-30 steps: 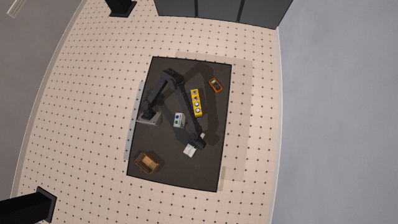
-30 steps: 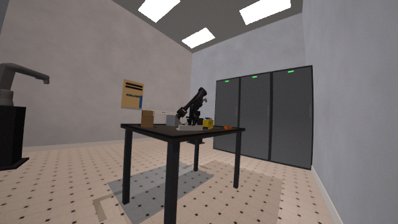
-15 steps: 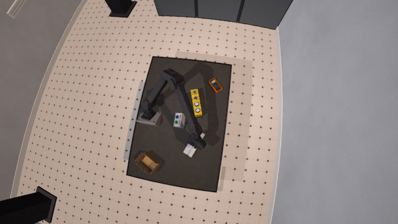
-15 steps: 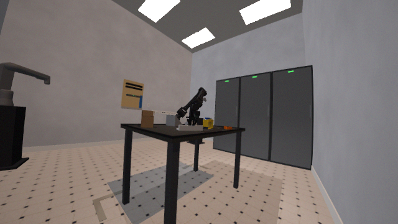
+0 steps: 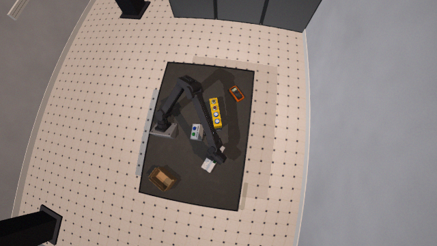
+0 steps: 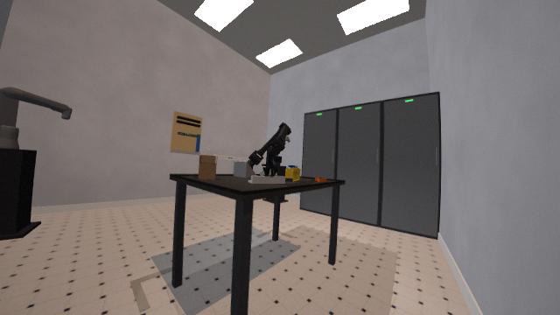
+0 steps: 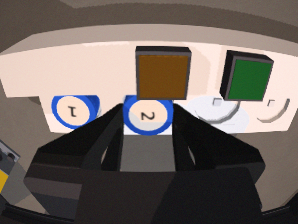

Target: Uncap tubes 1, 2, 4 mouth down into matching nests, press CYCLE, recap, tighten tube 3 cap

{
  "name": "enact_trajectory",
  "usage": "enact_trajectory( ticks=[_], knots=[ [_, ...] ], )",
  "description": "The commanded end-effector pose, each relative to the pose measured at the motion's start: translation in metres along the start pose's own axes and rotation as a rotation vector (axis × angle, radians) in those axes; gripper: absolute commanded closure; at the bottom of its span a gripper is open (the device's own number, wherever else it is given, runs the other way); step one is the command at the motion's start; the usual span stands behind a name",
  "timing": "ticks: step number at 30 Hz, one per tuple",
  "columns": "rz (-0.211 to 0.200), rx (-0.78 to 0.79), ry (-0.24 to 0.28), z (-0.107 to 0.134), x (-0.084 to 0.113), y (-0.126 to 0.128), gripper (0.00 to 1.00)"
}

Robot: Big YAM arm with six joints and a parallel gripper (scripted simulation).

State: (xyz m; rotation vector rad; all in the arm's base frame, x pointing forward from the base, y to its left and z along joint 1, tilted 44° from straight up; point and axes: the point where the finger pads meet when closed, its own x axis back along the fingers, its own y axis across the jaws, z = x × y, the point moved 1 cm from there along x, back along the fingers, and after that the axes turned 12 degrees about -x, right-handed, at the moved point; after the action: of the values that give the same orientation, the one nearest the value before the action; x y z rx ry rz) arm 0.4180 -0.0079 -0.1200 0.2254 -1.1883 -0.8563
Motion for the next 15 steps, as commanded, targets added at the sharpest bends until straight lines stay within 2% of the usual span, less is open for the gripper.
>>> enact_trajectory(
  ticks=[1,15],
  knots=[
    [0.009,0.028,0.007,-0.0062,-0.0114,0.0032,1.0],
    [0.008,0.031,0.002,-0.0093,-0.01,0.0048,1.0]
  ],
)
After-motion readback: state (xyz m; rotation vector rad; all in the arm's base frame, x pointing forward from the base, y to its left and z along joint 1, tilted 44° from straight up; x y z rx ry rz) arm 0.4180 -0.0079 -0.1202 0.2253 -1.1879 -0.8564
